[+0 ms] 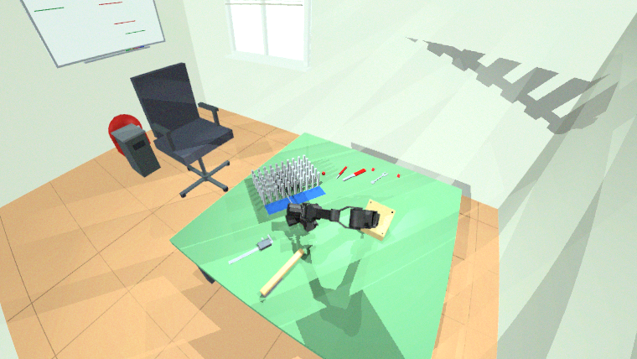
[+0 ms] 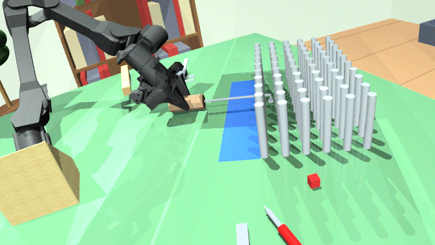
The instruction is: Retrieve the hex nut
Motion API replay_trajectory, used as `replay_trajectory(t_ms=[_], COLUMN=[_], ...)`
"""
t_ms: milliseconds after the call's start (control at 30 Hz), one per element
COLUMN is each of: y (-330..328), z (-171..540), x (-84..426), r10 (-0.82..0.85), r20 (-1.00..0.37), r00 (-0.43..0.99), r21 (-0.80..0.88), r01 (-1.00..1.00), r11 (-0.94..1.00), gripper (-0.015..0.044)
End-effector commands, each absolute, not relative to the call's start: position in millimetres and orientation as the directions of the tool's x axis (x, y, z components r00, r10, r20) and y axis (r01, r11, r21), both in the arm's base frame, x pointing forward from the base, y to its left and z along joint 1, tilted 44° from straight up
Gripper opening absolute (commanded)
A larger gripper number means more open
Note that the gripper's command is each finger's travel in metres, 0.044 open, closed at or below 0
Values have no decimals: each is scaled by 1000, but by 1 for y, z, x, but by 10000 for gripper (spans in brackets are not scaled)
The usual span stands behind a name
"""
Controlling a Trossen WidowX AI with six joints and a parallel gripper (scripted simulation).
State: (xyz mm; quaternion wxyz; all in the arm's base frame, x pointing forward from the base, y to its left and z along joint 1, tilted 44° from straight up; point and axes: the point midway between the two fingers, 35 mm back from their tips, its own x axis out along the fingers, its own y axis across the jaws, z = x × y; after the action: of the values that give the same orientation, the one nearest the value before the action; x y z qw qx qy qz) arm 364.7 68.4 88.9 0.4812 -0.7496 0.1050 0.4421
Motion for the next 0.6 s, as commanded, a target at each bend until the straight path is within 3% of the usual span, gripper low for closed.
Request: replay_trajectory(t_ms=[0,567], y=[70,76], z=[90,94], x=[362,352], r10=[266,267], r20=[-765,-765], r00=[587,587], r21=[-628,-629], r01=[-587,-588], r11=[-510,-510], gripper=[0,0])
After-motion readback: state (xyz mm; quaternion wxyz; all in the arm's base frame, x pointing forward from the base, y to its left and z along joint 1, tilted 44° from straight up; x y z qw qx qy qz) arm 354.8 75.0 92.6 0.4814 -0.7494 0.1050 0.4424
